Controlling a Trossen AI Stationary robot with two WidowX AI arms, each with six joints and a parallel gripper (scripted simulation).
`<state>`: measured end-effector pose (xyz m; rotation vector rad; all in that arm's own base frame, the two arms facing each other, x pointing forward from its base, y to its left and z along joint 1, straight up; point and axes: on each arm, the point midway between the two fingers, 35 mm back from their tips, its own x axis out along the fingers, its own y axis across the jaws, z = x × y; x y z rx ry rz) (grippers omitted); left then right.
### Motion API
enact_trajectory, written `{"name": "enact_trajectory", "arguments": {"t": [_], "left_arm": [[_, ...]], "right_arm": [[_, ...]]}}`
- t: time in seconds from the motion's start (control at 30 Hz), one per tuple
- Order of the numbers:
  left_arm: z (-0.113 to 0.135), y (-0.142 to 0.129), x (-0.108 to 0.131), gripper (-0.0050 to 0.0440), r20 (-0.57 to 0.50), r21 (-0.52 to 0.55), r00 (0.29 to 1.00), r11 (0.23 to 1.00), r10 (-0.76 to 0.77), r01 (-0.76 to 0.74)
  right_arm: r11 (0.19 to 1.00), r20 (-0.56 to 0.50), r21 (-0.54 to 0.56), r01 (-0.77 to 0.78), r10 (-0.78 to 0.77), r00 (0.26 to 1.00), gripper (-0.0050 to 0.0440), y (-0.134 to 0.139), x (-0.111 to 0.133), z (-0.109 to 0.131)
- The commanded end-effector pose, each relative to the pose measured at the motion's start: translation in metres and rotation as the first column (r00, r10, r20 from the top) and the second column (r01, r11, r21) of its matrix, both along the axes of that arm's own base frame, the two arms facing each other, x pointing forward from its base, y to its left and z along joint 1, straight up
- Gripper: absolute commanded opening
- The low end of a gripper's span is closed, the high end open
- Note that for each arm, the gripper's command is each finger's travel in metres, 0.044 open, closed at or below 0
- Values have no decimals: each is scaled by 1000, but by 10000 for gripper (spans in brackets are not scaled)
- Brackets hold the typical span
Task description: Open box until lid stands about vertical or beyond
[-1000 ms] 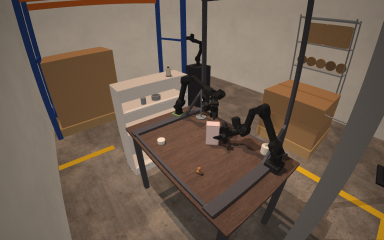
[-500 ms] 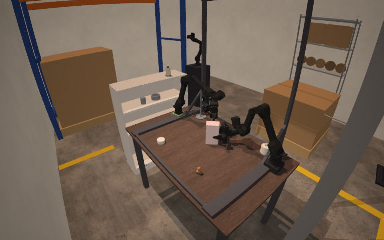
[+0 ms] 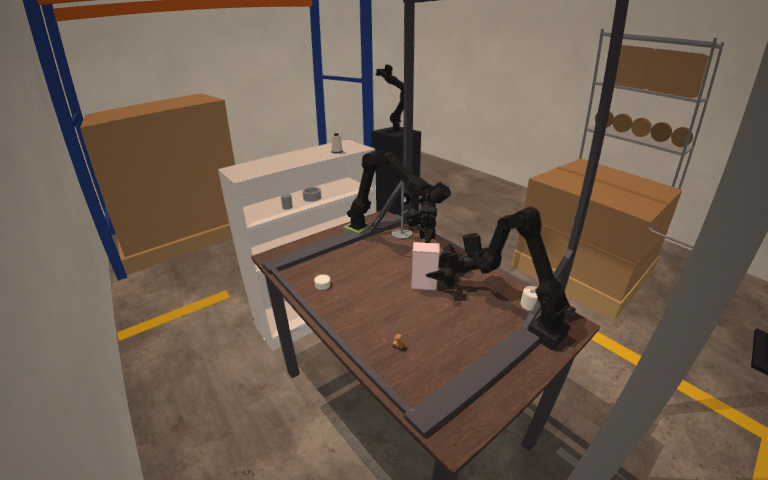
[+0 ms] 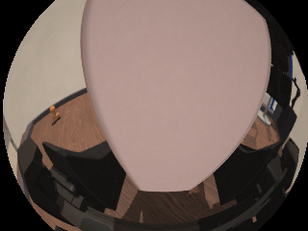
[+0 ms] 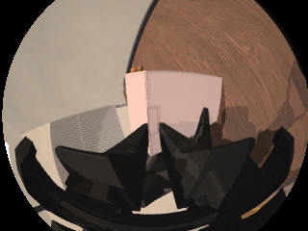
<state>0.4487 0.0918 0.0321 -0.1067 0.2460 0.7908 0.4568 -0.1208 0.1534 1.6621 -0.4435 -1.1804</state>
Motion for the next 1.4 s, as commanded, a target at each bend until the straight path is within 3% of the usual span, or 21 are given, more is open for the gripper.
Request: {"name": "enact_trajectory", "arguments": {"t": [0.0,1.37], "left_arm": [[11,0,4,315,27,1,1000,1000,-1,1],[11,0,4,315,27,1,1000,1000,-1,1]], "right_arm": [[1000,31,-2,0,0,1000,50,-2,2,12],[1000,32,-4,0,0,1000,50,-20,13,13]]}}
